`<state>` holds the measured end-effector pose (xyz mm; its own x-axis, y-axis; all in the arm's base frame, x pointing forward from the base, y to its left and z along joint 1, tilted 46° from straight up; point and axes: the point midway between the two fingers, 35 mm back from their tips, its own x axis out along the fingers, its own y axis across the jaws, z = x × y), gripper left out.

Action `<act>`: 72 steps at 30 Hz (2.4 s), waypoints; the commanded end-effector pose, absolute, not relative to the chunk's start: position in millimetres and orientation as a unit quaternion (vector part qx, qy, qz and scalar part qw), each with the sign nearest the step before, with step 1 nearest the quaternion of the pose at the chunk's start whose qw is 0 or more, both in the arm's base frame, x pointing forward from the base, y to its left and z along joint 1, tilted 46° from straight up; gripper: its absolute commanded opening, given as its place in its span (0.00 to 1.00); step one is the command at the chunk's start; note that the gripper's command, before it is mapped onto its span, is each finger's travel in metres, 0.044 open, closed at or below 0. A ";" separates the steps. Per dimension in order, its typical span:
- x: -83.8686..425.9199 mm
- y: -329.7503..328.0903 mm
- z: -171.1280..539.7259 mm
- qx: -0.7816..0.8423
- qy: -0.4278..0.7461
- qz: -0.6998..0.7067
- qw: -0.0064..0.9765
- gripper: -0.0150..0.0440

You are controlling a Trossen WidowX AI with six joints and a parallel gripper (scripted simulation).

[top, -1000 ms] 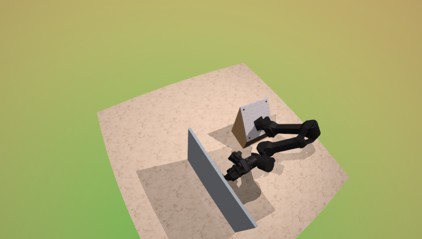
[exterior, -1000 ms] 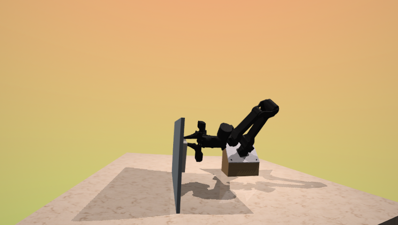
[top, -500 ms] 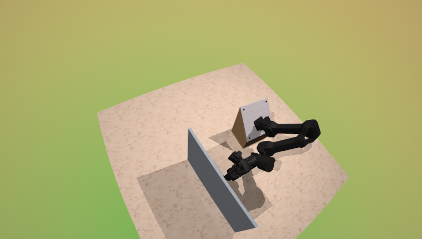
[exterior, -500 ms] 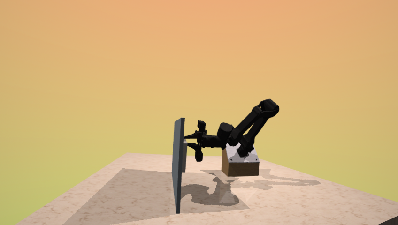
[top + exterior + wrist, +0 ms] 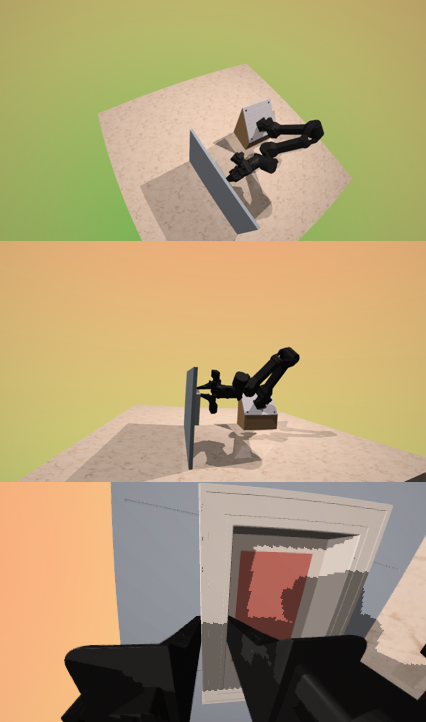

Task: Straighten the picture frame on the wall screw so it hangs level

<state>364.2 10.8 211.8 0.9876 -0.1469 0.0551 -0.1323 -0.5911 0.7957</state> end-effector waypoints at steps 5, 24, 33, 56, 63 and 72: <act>363.5 6.6 218.3 0.893 -0.086 -0.004 0.442 0.25; 363.4 6.1 218.9 0.893 -0.086 -0.004 0.442 0.25; 363.5 6.6 218.3 0.893 -0.086 -0.004 0.442 0.25; 363.4 5.3 216.5 0.893 -0.086 -0.004 0.442 0.25; 363.4 4.8 216.1 0.893 -0.086 -0.004 0.442 0.25; 363.1 2.0 213.1 0.893 -0.086 -0.004 0.442 0.25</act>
